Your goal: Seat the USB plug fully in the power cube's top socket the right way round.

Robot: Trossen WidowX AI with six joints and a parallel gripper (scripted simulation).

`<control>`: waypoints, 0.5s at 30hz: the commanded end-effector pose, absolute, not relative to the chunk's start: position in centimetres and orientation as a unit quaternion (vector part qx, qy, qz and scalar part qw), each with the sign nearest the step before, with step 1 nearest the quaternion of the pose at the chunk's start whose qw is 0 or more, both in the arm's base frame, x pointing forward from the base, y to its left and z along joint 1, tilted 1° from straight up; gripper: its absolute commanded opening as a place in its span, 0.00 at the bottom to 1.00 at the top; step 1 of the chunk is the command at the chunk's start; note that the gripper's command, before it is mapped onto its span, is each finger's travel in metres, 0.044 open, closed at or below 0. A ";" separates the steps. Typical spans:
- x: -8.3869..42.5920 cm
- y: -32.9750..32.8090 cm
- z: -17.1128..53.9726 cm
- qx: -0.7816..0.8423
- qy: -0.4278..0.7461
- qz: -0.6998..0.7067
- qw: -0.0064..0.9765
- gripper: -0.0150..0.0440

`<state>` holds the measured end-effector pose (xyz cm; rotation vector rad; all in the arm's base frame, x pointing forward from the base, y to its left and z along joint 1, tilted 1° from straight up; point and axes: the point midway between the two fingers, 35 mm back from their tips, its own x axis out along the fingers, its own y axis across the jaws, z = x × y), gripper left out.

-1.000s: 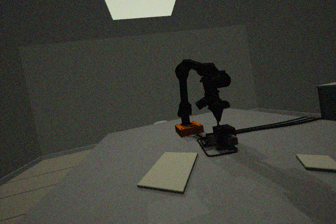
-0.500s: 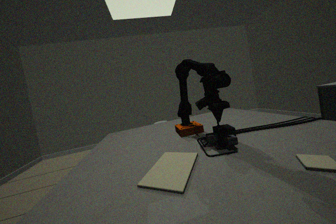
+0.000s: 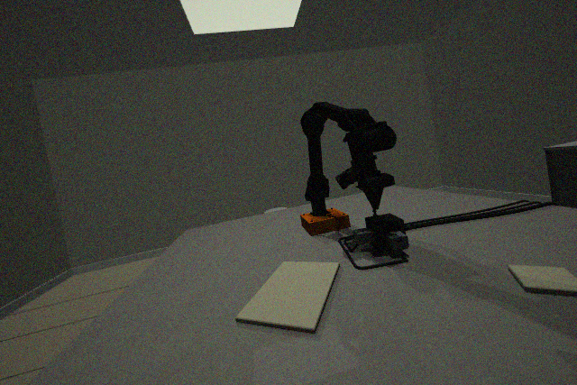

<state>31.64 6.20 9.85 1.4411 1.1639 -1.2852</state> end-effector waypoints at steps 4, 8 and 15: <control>31.7 6.2 9.6 0.577 0.468 -0.513 0.430 0.25; 31.7 6.2 9.6 0.577 0.468 -0.513 0.430 0.25; 31.7 6.2 9.5 0.577 0.468 -0.513 0.430 0.25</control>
